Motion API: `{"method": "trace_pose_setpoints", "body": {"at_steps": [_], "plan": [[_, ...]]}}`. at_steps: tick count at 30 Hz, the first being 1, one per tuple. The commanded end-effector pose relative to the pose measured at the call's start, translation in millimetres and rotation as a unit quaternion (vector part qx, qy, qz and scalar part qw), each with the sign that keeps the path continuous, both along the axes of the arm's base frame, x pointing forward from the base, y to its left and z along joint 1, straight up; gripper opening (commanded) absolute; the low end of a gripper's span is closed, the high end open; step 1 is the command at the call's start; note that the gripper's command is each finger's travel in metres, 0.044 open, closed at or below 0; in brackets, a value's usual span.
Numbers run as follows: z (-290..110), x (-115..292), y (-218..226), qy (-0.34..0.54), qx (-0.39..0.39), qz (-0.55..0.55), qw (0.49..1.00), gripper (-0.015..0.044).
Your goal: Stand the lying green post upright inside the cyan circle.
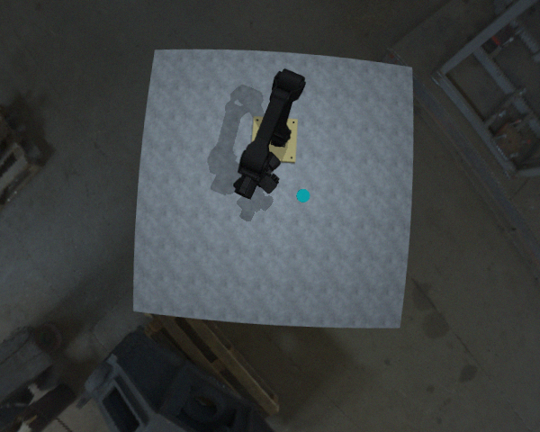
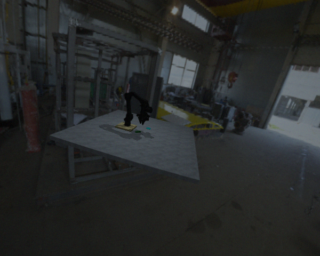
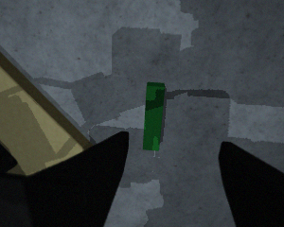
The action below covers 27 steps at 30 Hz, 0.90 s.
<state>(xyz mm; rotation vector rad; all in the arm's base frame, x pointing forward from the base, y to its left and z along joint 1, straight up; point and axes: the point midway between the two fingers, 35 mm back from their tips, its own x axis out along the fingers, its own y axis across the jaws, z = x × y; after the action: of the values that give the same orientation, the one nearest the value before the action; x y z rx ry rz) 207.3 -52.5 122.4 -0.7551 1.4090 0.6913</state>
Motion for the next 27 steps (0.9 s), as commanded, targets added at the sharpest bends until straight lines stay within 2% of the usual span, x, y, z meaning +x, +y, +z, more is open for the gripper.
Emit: {"method": "trace_pose_setpoints", "body": {"at_steps": [1,5,9,17,27], "plan": [[-43,-1,0,0.016,0.006,0.003,1.0,0.0233],[-87,-6,1,0.016,0.006,0.003,1.0,0.0233],[-95,-8,2,0.016,0.006,0.003,1.0,0.0233],[-95,-8,2,0.016,0.006,0.003,1.0,0.0023],[-84,1,6,0.002,0.001,0.029,1.0,0.0023]]}}
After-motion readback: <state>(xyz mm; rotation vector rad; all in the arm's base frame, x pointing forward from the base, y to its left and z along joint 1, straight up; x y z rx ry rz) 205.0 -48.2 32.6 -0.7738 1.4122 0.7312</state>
